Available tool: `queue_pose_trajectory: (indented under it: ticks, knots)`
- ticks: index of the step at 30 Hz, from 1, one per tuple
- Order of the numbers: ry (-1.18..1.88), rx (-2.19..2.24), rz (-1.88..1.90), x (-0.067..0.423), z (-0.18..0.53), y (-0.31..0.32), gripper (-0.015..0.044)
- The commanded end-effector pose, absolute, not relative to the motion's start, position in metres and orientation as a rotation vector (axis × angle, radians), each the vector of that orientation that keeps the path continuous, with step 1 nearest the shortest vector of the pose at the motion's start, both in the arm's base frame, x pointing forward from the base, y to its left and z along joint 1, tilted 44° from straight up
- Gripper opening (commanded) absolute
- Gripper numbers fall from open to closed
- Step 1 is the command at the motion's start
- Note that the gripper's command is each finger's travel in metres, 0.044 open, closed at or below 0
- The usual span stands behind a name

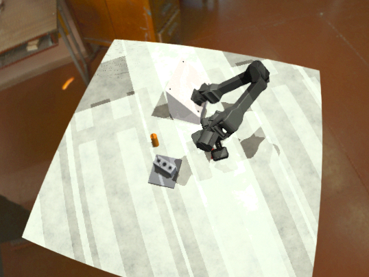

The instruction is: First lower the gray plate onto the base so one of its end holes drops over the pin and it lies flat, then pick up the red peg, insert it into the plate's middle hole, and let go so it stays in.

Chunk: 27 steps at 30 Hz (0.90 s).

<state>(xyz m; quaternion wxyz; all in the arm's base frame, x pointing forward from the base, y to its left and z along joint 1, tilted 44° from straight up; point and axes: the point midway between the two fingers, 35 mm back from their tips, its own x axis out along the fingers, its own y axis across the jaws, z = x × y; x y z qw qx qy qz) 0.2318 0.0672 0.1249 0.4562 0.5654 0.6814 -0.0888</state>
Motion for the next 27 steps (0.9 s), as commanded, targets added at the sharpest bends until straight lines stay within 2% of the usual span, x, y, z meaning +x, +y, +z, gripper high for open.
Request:
queue_pose_trajectory:
  ticks: [1, 27]
  knots:
    - [1.68, 1.4, -0.217, 0.232, 0.12, 0.073, 0.044]
    - [1.679, 1.4, -0.218, 0.236, 0.09, 0.101, 0.044]
